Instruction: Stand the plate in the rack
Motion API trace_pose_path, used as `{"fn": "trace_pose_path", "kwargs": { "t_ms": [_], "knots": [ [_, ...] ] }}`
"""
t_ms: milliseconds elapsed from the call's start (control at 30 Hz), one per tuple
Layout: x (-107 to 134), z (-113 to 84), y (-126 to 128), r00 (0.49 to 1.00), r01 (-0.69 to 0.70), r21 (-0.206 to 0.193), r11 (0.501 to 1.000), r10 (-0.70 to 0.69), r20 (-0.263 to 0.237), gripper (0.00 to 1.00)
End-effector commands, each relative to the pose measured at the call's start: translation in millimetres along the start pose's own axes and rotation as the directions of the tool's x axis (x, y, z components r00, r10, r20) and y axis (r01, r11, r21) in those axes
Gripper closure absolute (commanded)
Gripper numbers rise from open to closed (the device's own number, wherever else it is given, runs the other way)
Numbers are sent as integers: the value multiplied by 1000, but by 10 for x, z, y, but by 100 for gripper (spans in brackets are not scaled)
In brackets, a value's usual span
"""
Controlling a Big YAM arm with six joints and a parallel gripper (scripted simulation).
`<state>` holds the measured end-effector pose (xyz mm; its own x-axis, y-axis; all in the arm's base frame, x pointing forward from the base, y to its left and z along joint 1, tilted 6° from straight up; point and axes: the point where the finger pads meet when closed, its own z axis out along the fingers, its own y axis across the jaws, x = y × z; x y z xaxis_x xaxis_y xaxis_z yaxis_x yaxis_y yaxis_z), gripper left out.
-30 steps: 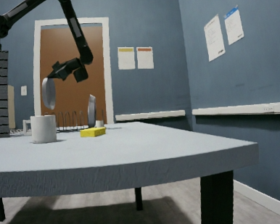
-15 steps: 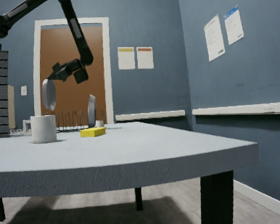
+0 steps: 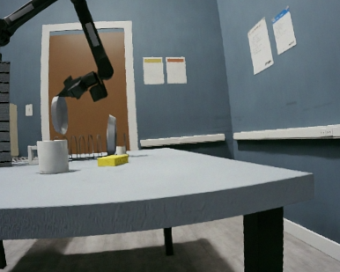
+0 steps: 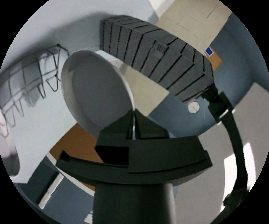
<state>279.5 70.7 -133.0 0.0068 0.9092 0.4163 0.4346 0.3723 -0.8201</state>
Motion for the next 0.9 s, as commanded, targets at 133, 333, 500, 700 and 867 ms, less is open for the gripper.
{"fn": "trace_pose_path", "kwargs": {
  "t_ms": [133, 333, 500, 700, 867],
  "knots": [
    [-24, -35, -6, 1000, 8, 4, 1000, -8, -10, 100],
    [-117, 21, 137, 1000, 8, -4, 1000, -8, -11, 100],
    [-153, 51, 211, 1000, 11, -8, 1000, -11, -7, 100],
    [-108, -70, 182, 1000, 19, -33, 999, -19, 4, 100],
    [-187, 99, 244, 1000, 7, 5, 1000, -7, -12, 100]
  ]
}}
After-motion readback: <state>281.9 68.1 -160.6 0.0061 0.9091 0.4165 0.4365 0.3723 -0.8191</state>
